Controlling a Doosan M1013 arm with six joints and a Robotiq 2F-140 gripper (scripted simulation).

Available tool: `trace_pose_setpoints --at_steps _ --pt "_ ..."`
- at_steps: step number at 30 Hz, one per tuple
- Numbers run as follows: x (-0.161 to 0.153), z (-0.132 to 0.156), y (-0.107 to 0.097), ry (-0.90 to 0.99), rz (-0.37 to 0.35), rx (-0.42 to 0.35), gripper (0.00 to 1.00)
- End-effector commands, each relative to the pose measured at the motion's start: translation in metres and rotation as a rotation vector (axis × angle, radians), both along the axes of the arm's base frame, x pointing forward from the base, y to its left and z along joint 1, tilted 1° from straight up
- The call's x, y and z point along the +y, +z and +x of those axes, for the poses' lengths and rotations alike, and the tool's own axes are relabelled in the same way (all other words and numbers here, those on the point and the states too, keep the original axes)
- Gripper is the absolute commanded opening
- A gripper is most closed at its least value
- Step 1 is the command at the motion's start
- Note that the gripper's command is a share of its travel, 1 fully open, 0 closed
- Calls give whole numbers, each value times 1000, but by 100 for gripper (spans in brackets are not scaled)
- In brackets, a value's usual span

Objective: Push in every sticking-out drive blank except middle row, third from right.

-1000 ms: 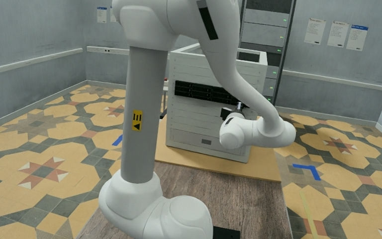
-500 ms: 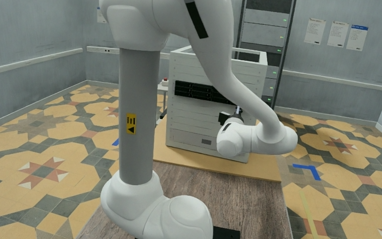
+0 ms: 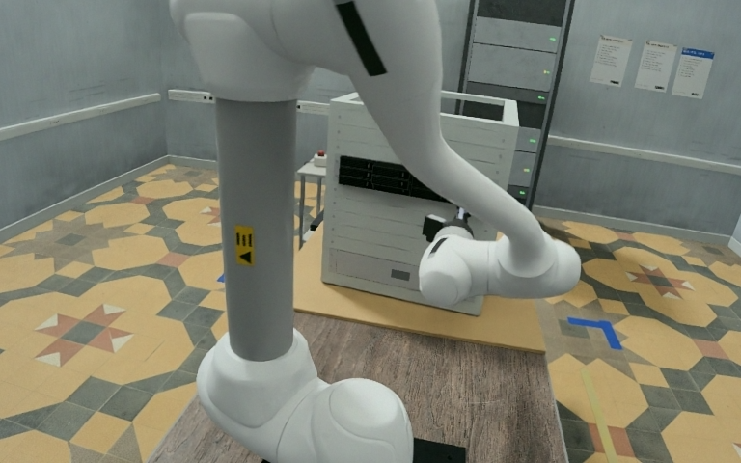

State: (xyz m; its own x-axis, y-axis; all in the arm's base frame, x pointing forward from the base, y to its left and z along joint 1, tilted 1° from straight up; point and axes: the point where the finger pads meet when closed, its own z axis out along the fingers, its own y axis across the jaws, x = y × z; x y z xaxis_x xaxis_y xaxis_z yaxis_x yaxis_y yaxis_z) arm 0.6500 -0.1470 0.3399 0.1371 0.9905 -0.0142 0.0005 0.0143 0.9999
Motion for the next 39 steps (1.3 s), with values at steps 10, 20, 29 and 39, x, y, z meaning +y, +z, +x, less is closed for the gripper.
trace_pose_setpoints --at_steps 10,20,29,39 --pt "-2 19 15 1 0 0 10" --pt "-5 39 15 1 0 0 10" --pt "-5 39 15 1 0 0 10" --pt "-5 39 15 1 0 0 10"
